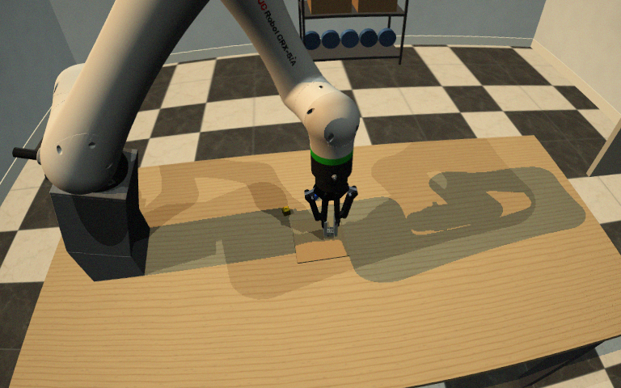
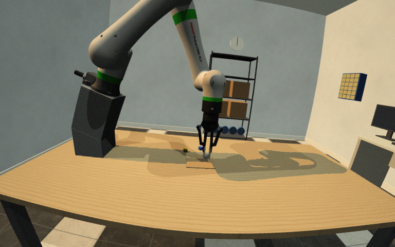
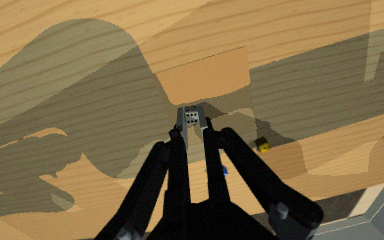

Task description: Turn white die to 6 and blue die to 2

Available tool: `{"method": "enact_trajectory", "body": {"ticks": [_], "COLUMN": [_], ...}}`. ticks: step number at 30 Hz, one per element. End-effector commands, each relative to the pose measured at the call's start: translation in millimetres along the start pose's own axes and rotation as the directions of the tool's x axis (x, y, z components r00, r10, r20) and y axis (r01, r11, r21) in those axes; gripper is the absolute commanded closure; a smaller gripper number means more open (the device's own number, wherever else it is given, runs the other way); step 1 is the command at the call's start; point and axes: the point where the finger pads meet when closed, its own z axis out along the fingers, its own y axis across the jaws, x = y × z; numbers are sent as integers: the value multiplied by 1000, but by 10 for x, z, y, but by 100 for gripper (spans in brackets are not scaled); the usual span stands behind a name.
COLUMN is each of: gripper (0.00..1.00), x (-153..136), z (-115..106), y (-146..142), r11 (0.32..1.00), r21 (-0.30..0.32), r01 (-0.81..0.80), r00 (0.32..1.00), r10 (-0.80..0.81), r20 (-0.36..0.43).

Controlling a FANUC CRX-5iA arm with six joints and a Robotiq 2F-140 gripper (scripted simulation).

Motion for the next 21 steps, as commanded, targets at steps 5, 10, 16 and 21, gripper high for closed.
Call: {"method": "enact_trajectory", "body": {"ticks": [5, 10, 16, 21], "gripper": [91, 91, 91, 91], "x": [1, 1, 1, 1], "z": [132, 136, 136, 136], "y": [-5, -5, -5, -5], "r11": [1000, 1000, 1000, 1000], "r21": [1, 1, 1, 1], "r01": [0, 0, 0, 0], "r00": [1000, 1000, 1000, 1000], "r10": [0, 0, 0, 0], "r20": [-1, -1, -1, -1]}}
